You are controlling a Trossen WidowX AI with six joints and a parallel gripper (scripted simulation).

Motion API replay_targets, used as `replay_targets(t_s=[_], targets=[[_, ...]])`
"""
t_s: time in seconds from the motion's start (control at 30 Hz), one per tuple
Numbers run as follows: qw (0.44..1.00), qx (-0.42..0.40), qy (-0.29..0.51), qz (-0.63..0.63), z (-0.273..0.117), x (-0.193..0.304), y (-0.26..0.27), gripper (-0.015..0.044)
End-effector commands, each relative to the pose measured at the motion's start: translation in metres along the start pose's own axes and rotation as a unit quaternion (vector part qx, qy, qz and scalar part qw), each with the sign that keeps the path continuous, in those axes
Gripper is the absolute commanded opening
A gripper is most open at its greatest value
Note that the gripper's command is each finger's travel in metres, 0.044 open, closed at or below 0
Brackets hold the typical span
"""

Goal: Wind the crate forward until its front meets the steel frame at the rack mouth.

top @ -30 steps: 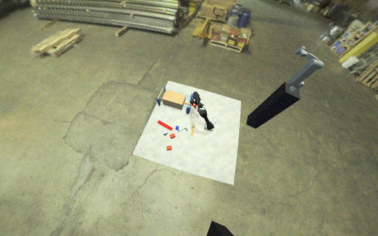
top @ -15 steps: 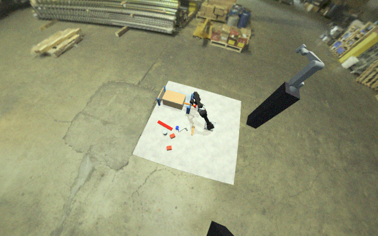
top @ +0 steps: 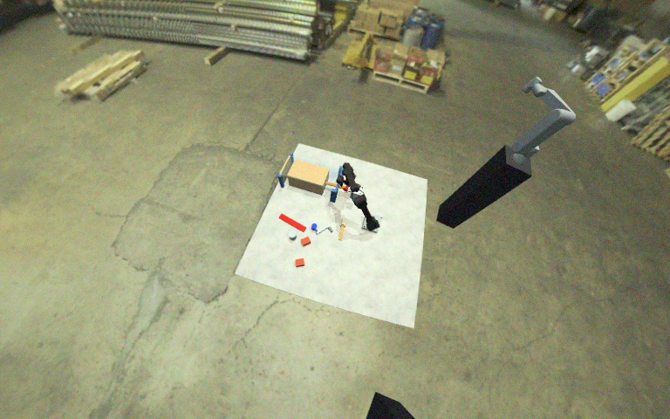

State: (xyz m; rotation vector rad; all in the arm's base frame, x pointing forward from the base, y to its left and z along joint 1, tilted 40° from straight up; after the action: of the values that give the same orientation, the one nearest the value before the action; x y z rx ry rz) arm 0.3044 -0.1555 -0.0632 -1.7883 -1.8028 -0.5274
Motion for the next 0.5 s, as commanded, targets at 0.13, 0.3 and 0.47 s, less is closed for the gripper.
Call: replay_targets(t_s=[0.13, 0.3, 0.47], targets=[[1.0, 0.002, 0.002, -0.005, 0.0042, 0.0048, 0.0039, 0.044], [1.0, 0.002, 0.002, -0.005, 0.0042, 0.0048, 0.0039, 0.044], [1.0, 0.0, 0.0, 0.0, 0.0, 0.0, 0.0, 0.0361]])
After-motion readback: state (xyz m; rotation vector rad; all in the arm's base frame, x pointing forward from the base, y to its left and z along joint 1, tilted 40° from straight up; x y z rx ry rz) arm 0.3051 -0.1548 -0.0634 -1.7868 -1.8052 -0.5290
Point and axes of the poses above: the point midway between the two fingers, 35 mm back from their tips, its own z axis out along the fingers, its own y axis across the jaws, x = y × z, the point moved 1 cm from there along -z, back along the fingers, and after that the axes turned 1 degree about -z, right-handed, at the moved point
